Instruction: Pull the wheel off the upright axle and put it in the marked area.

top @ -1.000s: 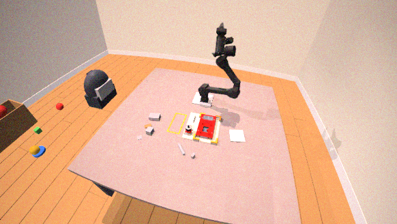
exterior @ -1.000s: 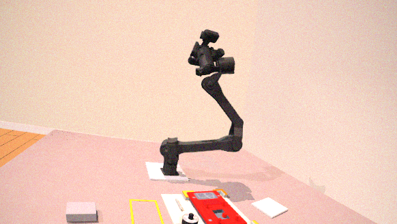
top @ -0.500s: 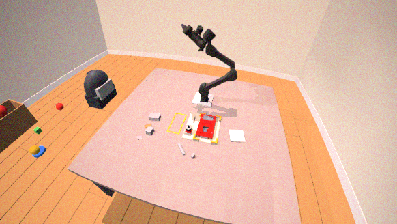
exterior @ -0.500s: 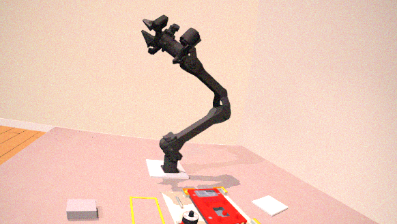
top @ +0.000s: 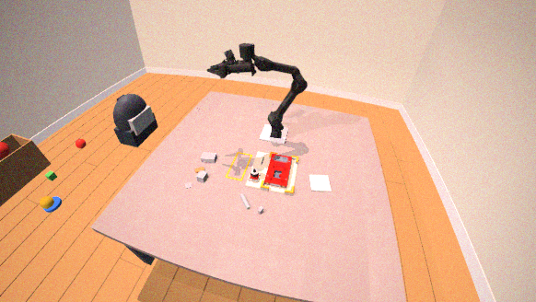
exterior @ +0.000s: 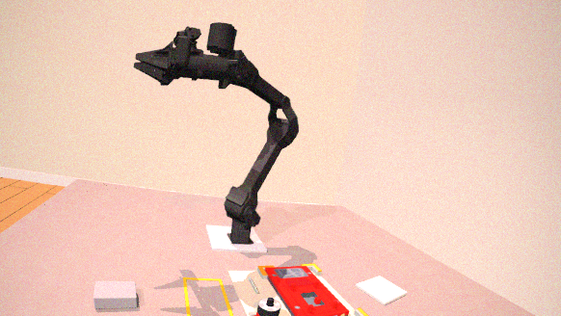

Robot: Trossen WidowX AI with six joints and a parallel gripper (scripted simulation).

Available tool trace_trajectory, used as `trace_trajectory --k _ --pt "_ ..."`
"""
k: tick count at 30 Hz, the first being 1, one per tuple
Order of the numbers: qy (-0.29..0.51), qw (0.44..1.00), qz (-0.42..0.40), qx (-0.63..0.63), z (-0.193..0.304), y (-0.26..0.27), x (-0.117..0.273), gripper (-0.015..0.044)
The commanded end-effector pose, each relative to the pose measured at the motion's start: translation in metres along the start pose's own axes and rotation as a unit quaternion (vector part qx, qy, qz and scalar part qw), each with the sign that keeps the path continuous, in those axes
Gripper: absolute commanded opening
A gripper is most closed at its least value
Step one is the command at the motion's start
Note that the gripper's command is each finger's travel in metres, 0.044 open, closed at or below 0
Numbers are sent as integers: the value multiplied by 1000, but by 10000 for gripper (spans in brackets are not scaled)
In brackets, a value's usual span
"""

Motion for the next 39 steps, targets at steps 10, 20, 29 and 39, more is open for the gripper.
trace_trajectory --k 10,20,29,39 --pt "256 927 -211 173 99 123 -20 300" --pt "419 775 -346 323 183 211 26 300" --pt "527 552 -420 491 258 257 105 300" --pt "529 547 -421 494 261 257 115 300"
Point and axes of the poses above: the point midway between the two fingers, 35 mm back from their tips, its own x axis back along the fingers, its own y axis across the jaws, z = x × y, the point moved 7 cm from there along x, back along the fingers, and after that the axes turned 3 degrees about x, right-handed, at the moved point
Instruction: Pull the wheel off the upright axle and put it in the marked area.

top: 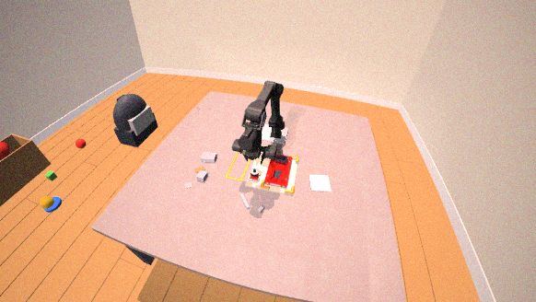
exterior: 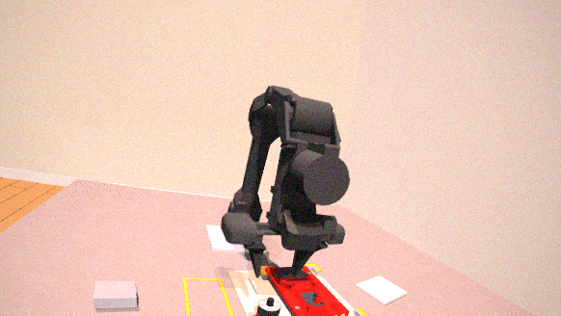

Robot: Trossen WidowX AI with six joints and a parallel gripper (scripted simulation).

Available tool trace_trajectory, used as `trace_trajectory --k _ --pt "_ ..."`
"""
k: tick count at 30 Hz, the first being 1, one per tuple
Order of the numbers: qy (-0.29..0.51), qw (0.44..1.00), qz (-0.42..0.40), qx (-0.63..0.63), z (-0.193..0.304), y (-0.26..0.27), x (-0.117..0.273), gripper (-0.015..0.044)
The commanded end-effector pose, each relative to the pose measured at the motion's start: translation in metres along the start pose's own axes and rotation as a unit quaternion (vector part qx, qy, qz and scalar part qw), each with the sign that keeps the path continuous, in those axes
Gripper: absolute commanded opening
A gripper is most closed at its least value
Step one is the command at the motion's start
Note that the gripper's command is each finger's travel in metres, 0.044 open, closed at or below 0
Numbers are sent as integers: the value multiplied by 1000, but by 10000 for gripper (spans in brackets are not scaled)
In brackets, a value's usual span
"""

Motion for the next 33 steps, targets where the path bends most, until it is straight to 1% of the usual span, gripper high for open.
trace_trajectory --k 1,4,12,16,20,28,33 --pt "3 1000 -2 -1 0 2 -4 300" --pt "3 1000 -2 -1 -1 2 -16 300" --pt "3 1000 -2 -1 1 2 -67 300" --pt "3 1000 -2 -1 3 2 -75 300" --pt "9 1000 -1 0 3 2 -72 195" --pt "9 1000 -1 0 3 2 -72 142" --pt "8 1000 -1 0 3 2 -71 10"
Point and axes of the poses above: the point midway between the two fingers, 35 mm back from their tips, its own x axis back along the fingers, its own y axis across the jaws, z = x × y, the point moved 7 cm from there along x, back along the fingers, and after that the axes turned 3 degrees about x, right-handed, at the moved point
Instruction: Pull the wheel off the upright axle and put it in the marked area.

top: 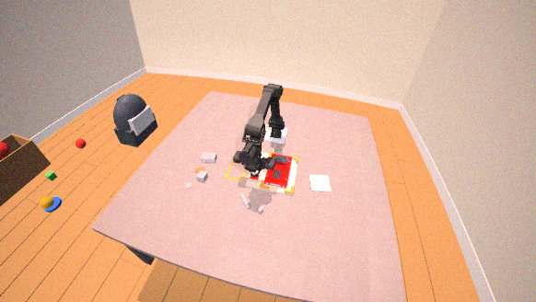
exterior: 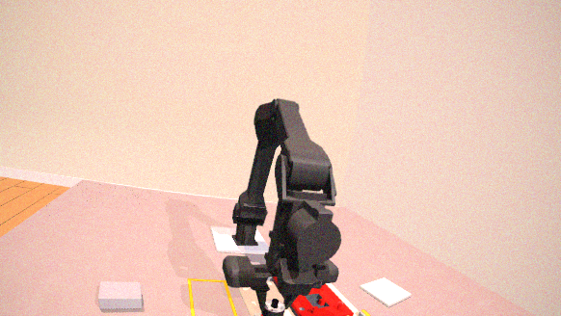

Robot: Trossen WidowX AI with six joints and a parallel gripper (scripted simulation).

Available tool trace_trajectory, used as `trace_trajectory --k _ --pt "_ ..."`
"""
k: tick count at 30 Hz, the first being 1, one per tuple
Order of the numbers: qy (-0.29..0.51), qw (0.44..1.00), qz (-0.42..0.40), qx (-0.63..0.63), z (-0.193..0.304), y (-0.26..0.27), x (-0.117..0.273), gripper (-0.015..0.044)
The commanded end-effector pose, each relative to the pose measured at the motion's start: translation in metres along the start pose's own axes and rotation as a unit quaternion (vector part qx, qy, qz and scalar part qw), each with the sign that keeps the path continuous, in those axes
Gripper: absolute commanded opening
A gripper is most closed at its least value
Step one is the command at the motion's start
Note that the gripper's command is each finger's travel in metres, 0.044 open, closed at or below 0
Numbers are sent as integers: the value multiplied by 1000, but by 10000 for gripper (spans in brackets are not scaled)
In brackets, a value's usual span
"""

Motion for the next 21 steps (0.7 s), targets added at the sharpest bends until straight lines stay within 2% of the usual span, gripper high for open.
trace_trajectory --k 1,21 --pt "2 1000 0 0 0 0 1 0" --pt "1 1000 0 0 0 0 7 0"
Point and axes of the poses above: the point midway between the two fingers, 35 mm back from their tips, its own x axis back along the fingers, its own y axis across the jaws, z = x × y, the point moved 7 cm from there along x, back along the fingers, and after that the axes turned 3 degrees about x, right-handed, at the moved point
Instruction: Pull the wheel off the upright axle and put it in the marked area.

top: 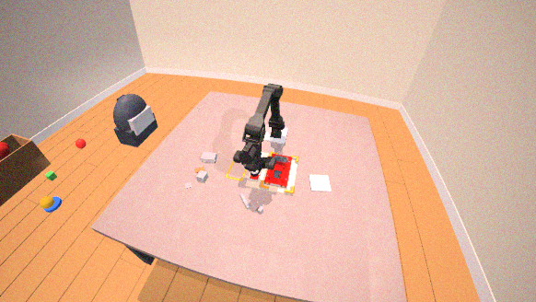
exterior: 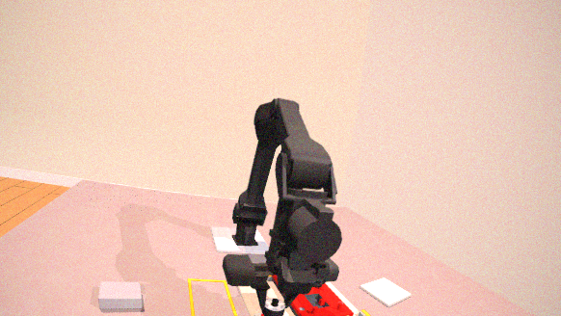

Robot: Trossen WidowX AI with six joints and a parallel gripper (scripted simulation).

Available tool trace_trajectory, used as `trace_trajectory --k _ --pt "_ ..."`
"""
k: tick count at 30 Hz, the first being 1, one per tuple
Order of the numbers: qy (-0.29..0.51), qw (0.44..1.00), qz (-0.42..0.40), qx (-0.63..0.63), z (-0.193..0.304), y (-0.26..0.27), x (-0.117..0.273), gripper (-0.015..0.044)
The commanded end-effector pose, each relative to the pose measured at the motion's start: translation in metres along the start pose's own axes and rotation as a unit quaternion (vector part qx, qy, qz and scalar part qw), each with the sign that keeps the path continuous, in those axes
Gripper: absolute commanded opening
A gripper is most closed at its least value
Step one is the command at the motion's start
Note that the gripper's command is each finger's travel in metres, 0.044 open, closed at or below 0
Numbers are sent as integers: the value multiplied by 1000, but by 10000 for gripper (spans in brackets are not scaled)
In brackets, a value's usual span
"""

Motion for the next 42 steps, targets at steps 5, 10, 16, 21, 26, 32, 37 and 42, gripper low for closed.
trace_trajectory --k 5,10,16,21,26,32,37,42 --pt "0 1000 0 0 0 0 4 0" --pt "-1 1000 0 0 0 0 6 0" --pt "-1 1000 0 0 0 0 8 0" --pt "-1 1000 0 0 0 0 10 0" --pt "-1 1000 0 0 0 0 11 0" --pt "-2 1000 0 -1 0 0 13 0" --pt "-2 1000 -1 -1 0 0 15 0" --pt "-2 1000 -1 -1 0 0 17 0"
Point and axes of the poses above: the point midway between the two fingers, 35 mm back from their tips, its own x axis back along the fingers, its own y axis across the jaws, z = x × y, the point moved 7 cm from there along x, back along the fingers, and after that the axes turned 3 degrees about x, right-handed, at the moved point
